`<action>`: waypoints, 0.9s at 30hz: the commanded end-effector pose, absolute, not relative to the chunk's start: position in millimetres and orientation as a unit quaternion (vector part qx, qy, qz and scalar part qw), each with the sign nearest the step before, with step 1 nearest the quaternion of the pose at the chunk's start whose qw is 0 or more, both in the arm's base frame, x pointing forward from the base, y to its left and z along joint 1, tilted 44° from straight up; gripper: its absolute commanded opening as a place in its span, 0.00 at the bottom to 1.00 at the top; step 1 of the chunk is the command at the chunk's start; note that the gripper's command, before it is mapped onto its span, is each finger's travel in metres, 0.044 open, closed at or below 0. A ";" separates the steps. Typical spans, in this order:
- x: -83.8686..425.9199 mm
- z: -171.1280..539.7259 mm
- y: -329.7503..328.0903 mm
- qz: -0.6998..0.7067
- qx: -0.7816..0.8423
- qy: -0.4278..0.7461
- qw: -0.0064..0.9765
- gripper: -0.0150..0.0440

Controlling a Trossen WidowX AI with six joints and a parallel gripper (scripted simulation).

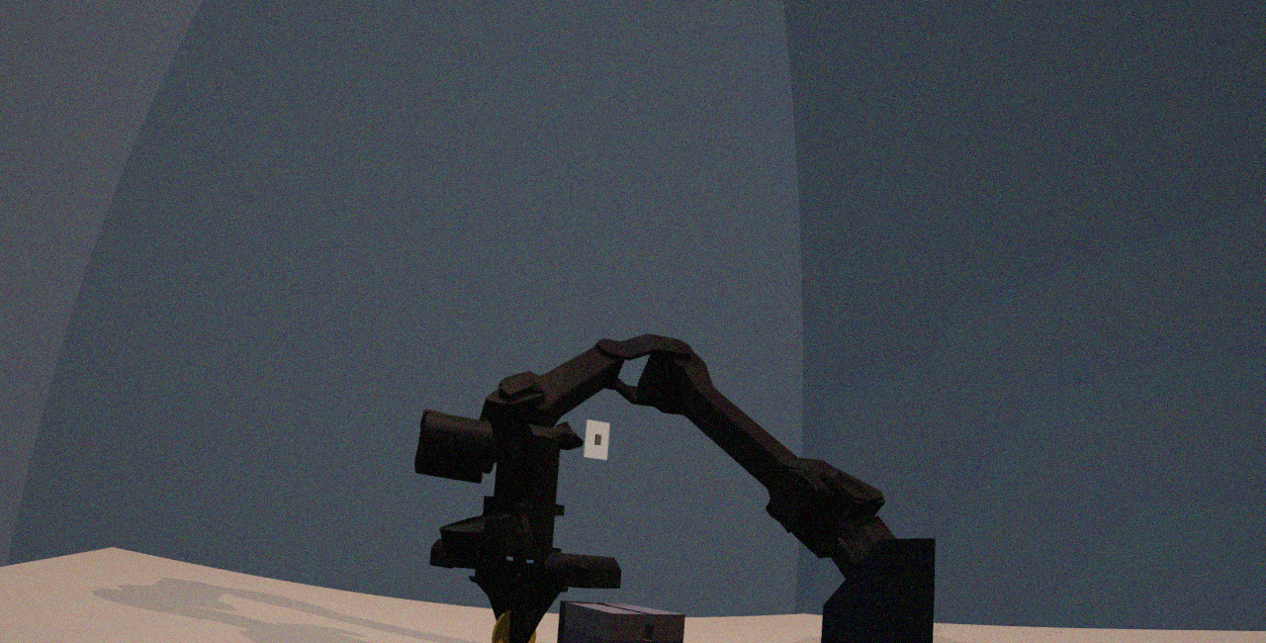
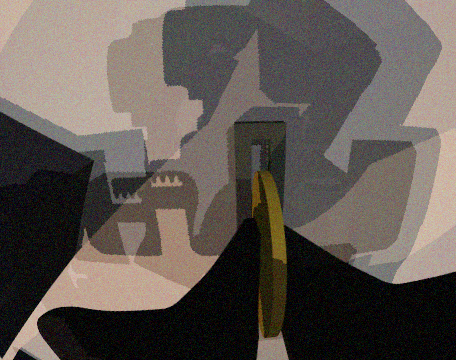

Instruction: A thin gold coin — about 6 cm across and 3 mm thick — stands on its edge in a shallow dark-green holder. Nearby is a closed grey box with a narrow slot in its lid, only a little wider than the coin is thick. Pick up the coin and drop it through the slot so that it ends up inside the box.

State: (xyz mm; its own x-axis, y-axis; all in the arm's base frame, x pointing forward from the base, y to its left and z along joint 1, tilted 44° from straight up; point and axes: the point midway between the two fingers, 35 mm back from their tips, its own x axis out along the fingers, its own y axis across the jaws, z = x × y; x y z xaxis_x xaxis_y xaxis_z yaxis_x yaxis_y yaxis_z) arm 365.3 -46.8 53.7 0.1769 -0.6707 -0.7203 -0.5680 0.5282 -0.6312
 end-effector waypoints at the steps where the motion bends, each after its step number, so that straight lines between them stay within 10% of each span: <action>1: 366.7 60.2 -40.1 -0.043 -0.483 0.638 0.599 0.25; 27: 355.8 107.2 3.5 -0.043 -0.482 0.638 0.599 0.25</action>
